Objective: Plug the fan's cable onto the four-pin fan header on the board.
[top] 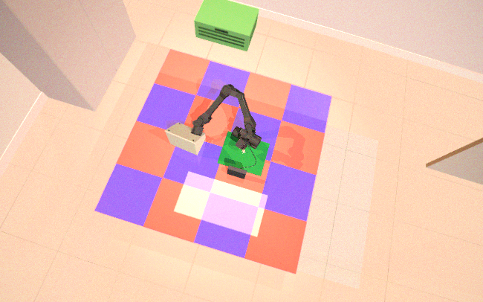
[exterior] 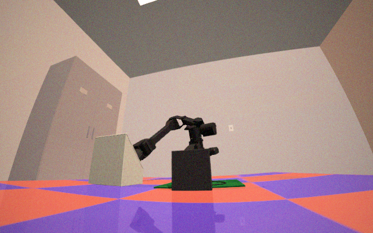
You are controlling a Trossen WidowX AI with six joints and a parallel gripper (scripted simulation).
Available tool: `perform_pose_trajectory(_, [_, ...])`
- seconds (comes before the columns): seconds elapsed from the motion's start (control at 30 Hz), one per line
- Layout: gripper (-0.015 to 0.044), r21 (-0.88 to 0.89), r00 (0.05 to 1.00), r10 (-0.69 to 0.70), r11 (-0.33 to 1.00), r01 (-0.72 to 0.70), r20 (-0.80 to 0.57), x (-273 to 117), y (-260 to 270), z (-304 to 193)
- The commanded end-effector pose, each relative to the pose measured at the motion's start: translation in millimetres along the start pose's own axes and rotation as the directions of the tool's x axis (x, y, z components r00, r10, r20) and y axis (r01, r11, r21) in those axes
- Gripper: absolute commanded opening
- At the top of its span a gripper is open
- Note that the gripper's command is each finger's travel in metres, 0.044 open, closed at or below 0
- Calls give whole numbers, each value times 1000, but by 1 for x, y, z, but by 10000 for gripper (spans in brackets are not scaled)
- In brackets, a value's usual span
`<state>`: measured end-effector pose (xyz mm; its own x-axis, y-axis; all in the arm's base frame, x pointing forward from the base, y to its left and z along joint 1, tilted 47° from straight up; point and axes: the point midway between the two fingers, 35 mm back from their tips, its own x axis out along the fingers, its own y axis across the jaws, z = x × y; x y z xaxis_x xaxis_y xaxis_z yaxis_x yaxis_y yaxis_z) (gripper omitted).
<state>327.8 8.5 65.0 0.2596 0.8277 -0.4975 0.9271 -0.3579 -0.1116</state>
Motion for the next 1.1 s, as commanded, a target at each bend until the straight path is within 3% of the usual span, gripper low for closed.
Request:
perform_pose_trajectory(0.0, [210, 7, 1000, -1, 1000, 1, -7, 6, -1, 2])
perform_pose_trajectory(1.03, [210, 7, 1000, -1, 1000, 1, -9, 43, -2, 10])
perform_pose_trajectory(1.07, [184, -1, 1000, 4, 1000, -4, -4, 42, 0, 10])
